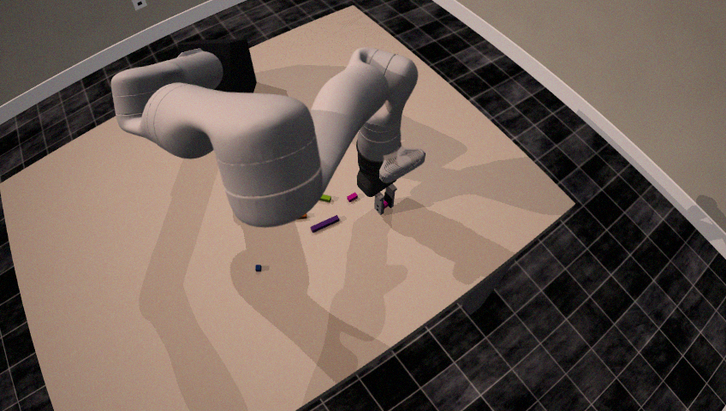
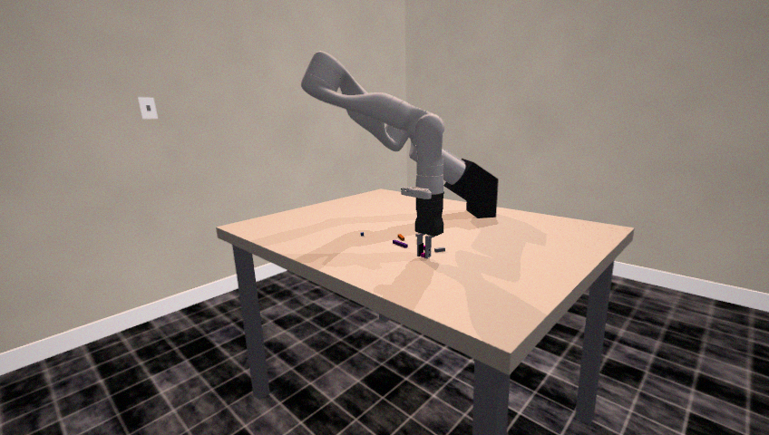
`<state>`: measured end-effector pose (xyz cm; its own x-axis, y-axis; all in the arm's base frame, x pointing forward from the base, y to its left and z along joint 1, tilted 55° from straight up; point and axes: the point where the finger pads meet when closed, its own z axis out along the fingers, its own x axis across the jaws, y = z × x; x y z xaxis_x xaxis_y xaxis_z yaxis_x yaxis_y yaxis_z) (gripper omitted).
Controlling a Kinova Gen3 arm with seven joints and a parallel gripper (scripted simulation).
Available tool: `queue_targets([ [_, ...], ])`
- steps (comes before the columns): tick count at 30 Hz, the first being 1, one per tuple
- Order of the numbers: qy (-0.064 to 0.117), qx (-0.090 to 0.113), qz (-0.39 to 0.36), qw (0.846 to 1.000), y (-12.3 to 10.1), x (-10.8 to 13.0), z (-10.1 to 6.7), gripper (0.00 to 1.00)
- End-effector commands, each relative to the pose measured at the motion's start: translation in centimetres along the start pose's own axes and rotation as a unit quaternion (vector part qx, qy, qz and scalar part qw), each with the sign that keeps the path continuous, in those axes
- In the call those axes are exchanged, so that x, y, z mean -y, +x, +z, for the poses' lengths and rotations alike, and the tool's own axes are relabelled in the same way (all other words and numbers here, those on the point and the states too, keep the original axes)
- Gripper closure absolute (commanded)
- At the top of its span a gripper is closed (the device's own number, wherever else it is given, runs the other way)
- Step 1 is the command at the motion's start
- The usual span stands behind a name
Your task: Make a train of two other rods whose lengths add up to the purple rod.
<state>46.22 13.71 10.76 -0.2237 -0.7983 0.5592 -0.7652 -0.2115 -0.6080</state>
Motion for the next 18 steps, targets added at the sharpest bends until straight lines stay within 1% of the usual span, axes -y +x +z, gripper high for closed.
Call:
queue_targets([
  [1, 0.000, 0.002, 0.005, 1.000, -0.11, -0.02, 0.13, 0.60],
  [15, 0.000, 0.002, 0.005, 1.000, -0.11, -0.02, 0.13, 0.60],
  [16, 0.000, 0.002, 0.005, 1.000, -0.11, -0.02, 0.13, 0.54],
  [18, 0.000, 0.002, 0.005, 1.000, -0.11, -0.02, 0.13, 0.54],
])
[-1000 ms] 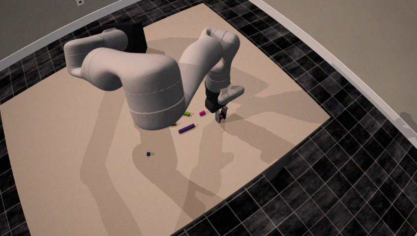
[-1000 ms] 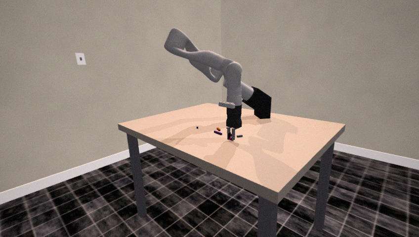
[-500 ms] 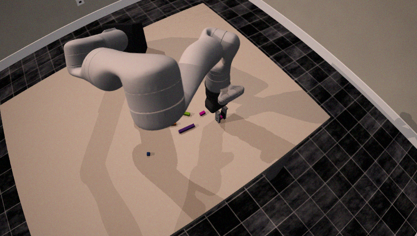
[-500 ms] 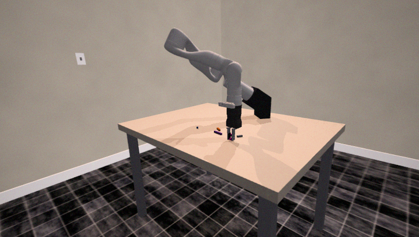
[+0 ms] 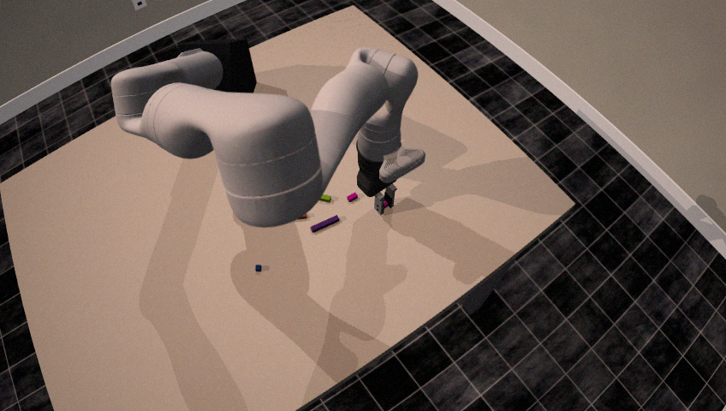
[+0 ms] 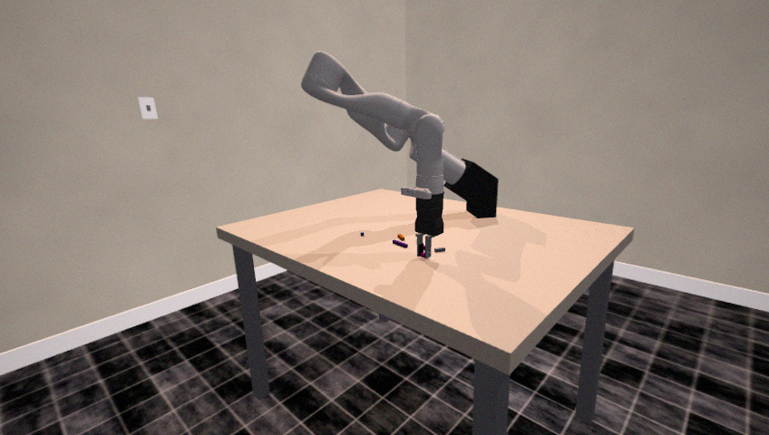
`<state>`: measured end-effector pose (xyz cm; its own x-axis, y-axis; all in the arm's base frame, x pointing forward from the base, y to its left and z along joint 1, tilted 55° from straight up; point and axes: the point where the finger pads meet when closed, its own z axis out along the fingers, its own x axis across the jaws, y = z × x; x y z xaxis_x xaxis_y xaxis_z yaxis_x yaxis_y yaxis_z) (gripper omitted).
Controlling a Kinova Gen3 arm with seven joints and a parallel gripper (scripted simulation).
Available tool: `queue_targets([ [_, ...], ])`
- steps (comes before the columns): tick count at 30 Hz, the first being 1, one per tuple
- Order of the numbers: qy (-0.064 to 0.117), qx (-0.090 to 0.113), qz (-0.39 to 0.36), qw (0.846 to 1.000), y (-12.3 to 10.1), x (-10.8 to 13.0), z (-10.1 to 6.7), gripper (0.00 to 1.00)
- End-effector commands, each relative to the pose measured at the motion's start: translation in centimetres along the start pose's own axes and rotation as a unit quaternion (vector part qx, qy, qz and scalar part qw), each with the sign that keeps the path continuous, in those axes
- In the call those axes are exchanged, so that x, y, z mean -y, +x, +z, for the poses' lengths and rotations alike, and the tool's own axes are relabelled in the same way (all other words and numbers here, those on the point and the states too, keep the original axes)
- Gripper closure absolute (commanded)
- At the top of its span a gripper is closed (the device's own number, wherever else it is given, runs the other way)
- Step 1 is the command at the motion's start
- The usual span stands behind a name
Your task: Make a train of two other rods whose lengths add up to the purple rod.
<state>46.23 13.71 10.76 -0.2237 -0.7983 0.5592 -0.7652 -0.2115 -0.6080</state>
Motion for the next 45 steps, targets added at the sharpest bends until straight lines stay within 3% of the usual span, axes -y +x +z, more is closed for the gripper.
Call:
queue_targets([
  [1, 0.000, 0.002, 0.005, 1.000, -0.1, 0.0, 0.1, 0.54],
  [5, 0.000, 0.002, 0.005, 1.000, -0.1, 0.0, 0.1, 0.48],
  [6, 0.000, 0.002, 0.005, 1.000, -0.1, 0.0, 0.1, 0.42],
  [8, 0.000, 0.002, 0.005, 1.000, -0.1, 0.0, 0.1, 0.42],
  [9, 0.000, 0.002, 0.005, 1.000, -0.1, 0.0, 0.1, 0.36],
  [11, 0.000, 0.002, 0.005, 1.000, -0.1, 0.0, 0.1, 0.36],
  [12, 0.000, 0.002, 0.005, 1.000, -0.1, 0.0, 0.1, 0.30],
  [27, 0.000, 0.002, 0.005, 1.000, -0.1, 0.0, -0.2, 0.30],
  [35, 0.000, 0.002, 0.005, 1.000, -0.1, 0.0, -2.1, 0.30],
  [45, 0.000, 0.002, 0.005, 1.000, -0.1, 0.0, -7.3, 0.30],
])
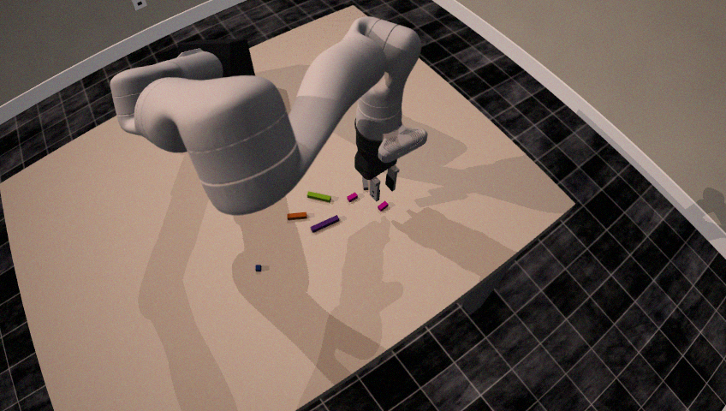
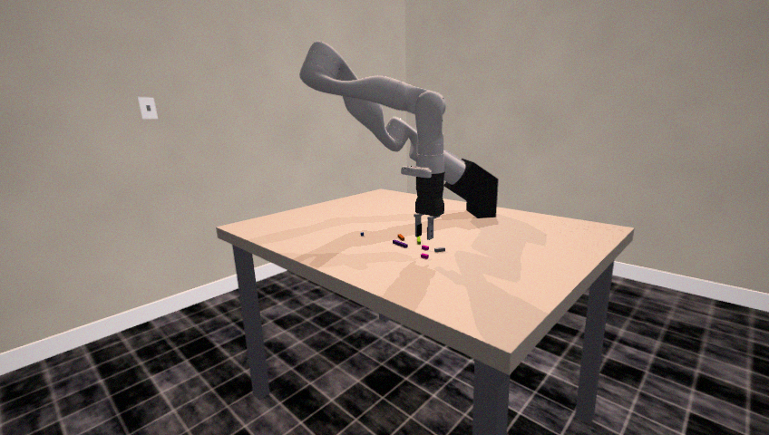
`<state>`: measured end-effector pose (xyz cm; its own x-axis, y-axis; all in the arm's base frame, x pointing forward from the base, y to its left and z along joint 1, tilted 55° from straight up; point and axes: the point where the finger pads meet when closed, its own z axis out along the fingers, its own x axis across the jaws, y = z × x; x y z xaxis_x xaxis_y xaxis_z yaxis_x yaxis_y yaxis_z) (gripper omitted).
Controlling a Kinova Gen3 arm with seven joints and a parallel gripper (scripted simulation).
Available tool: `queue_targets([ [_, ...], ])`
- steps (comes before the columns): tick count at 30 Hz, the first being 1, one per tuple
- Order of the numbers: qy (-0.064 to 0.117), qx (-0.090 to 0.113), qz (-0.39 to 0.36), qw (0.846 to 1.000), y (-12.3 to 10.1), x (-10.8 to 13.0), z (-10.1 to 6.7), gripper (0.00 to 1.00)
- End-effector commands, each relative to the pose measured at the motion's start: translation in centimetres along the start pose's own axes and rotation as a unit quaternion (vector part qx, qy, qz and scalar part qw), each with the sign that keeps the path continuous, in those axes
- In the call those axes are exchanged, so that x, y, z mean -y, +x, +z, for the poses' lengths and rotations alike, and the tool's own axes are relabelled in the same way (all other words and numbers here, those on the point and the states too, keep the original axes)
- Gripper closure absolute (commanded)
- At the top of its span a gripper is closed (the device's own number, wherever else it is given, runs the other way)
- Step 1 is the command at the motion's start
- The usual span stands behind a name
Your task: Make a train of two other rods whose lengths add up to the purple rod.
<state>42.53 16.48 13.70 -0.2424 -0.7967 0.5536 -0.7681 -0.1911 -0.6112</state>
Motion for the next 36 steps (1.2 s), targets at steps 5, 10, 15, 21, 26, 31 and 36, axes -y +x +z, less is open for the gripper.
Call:
queue_targets([
  [5, 0.006, 0.006, -0.004, 1.000, -0.3, 0.4, -3.2, 0.30],
  [10, 0.006, 0.006, -0.004, 1.000, -0.3, 0.4, -3.4, 0.30],
  [15, 0.006, 0.006, -0.004, 1.000, -0.3, 0.4, -3.4, 0.00],
  [21, 0.006, 0.006, -0.004, 1.000, -0.3, 0.4, -3.4, 0.00],
  [26, 0.006, 0.006, -0.004, 1.000, -0.3, 0.4, -3.4, 0.00],
  [31, 0.006, 0.006, -0.004, 1.000, -0.3, 0.4, -3.4, 0.00],
  [36, 0.006, 0.006, -0.003, 1.000, -0.3, 0.4, -3.4, 0.00],
])
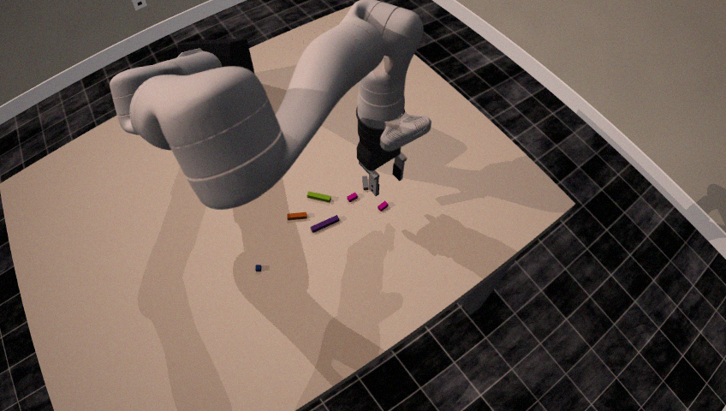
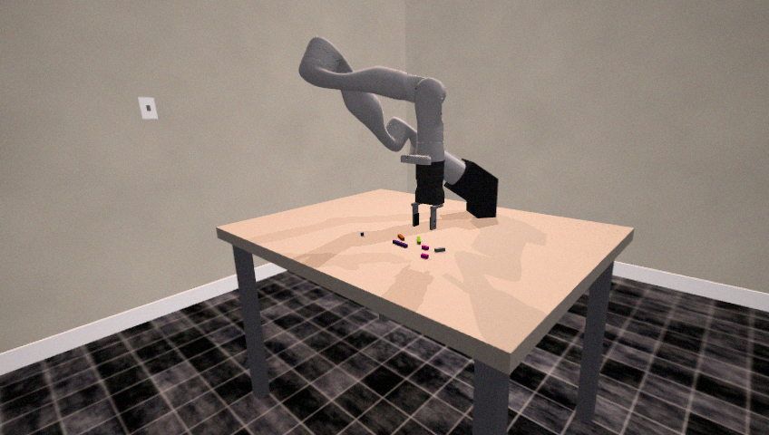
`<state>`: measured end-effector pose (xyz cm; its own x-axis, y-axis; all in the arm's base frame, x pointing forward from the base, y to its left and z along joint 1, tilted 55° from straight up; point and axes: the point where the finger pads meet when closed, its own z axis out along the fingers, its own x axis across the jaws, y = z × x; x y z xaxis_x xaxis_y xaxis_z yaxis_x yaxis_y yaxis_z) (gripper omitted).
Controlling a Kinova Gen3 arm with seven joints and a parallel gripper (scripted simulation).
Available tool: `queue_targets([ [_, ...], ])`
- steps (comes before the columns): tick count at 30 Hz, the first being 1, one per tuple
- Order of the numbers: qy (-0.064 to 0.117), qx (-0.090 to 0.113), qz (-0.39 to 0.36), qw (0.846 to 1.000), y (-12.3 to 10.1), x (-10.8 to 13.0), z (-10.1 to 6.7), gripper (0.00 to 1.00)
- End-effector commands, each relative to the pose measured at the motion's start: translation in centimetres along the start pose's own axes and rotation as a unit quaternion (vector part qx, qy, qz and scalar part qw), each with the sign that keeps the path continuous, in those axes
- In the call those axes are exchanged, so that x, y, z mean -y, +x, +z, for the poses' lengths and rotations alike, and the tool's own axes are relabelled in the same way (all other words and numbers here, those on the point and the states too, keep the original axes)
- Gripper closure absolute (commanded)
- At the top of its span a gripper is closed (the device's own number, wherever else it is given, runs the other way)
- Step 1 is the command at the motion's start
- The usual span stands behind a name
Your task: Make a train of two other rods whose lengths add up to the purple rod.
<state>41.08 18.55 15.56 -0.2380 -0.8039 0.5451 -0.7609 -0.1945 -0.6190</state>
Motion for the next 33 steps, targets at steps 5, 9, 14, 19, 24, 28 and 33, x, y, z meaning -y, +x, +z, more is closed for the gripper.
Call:
queue_targets([
  [5, 0.000, 0.001, -0.002, 1.000, 0.0, 0.0, -0.3, 0.00],
  [9, 0.001, 0.000, 0.004, 1.000, 0.2, 0.0, -0.3, 0.00],
  [14, 0.002, 0.000, 0.020, 1.000, 0.5, -0.1, -0.3, 0.00],
  [19, 0.003, 0.000, 0.046, 0.999, 1.0, -0.3, -0.2, 0.00],
  [24, 0.003, 0.001, 0.068, 0.998, 1.3, -0.3, -0.2, 0.00],
  [28, 0.004, 0.001, 0.102, 0.995, 1.9, -0.5, -0.1, 0.00],
  [33, 0.006, 0.002, 0.156, 0.988, 2.8, -0.7, -0.1, 0.00],
])
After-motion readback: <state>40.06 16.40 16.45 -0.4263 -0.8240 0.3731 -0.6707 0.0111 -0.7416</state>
